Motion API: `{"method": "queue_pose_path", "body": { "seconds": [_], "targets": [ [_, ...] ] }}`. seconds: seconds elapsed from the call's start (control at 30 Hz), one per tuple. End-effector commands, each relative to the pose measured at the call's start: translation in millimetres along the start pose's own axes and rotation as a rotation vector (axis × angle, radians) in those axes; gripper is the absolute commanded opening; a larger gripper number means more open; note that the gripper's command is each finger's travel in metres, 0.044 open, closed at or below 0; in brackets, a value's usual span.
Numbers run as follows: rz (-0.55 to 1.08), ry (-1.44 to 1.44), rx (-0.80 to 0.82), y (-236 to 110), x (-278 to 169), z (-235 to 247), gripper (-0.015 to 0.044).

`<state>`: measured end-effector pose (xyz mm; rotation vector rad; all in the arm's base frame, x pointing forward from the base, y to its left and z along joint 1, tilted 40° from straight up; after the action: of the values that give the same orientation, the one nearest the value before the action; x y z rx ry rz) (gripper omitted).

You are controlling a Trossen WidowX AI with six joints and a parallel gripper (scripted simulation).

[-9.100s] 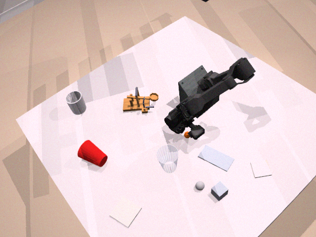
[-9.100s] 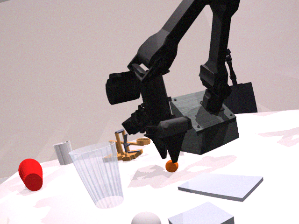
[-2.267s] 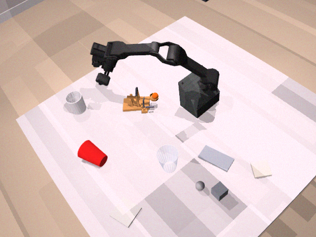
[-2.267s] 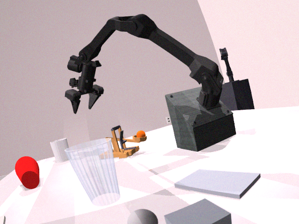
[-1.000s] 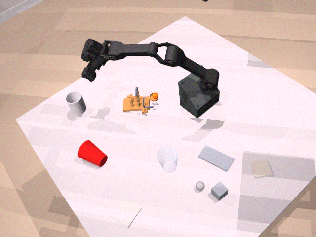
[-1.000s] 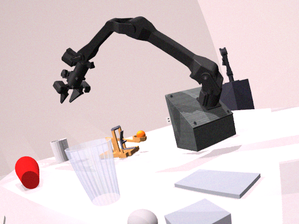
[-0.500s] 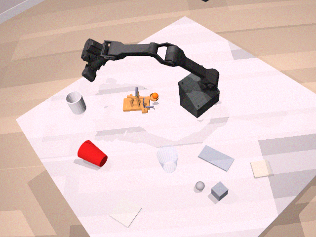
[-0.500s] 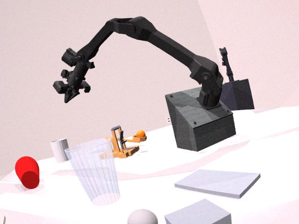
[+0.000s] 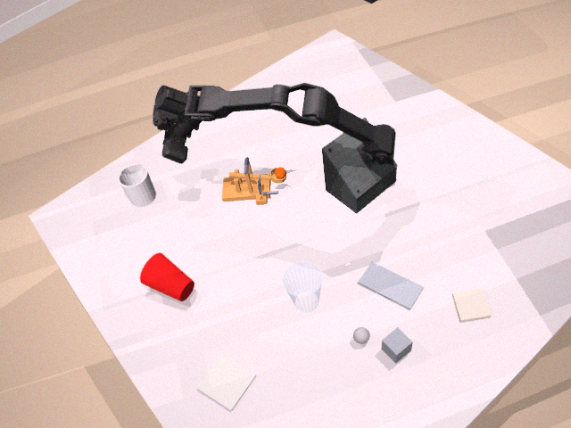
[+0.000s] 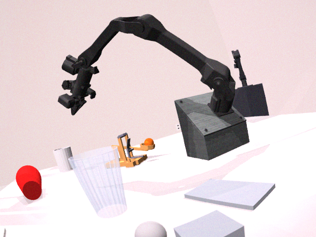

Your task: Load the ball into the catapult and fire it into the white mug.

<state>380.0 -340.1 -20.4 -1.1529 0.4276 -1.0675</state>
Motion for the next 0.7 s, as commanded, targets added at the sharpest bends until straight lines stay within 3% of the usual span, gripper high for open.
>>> {"method": "queue_pose_path", "body": {
  "seconds": [0.0,0.67],
  "targets": [
    [0.047,-0.104,-0.037,-2,-13,10,0.0000],
    [0.331,-0.648,-0.155,-15,-83,45,0.0000]
  ]
}}
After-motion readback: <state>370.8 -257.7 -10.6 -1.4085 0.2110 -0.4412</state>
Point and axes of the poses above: the point midway between the two fingers, 35 mm back from their tips, its own y axis out along the fingers, its own z axis across the jaws, x = y × z, the point moved 9 cm from there along -y, back along the fingers, and after that the axes turned 11 degrees about y, right-handed, at the moved point
